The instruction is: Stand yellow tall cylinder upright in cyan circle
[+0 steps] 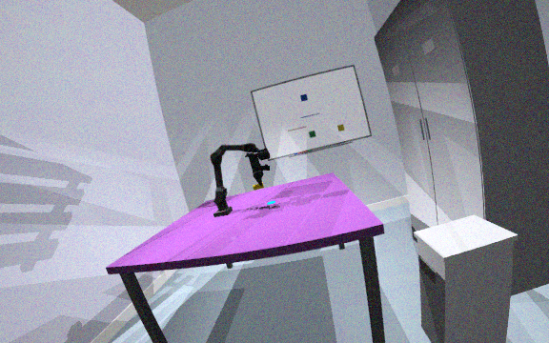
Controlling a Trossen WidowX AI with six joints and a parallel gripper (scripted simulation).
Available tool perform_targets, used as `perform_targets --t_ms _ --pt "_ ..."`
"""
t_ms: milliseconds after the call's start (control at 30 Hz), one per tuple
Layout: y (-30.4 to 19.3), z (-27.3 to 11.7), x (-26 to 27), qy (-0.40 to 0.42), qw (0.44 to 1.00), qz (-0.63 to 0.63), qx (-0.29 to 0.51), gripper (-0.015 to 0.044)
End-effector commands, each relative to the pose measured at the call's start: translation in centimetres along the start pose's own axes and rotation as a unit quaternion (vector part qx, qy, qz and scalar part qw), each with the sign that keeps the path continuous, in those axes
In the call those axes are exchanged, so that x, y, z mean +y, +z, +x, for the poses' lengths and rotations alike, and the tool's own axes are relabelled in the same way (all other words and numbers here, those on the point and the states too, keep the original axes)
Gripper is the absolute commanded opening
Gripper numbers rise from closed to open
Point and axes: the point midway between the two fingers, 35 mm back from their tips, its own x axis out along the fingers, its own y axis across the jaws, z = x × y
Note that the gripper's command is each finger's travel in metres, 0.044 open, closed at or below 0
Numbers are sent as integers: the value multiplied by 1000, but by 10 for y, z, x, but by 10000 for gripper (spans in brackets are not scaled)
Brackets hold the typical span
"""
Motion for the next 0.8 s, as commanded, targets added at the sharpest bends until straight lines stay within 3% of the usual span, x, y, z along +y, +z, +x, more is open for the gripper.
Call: perform_targets --t_ms 0,767 --pt "7 -1 8 2 999 -45 1 105" --pt "36 -5 55 7 962 -273 6 105"
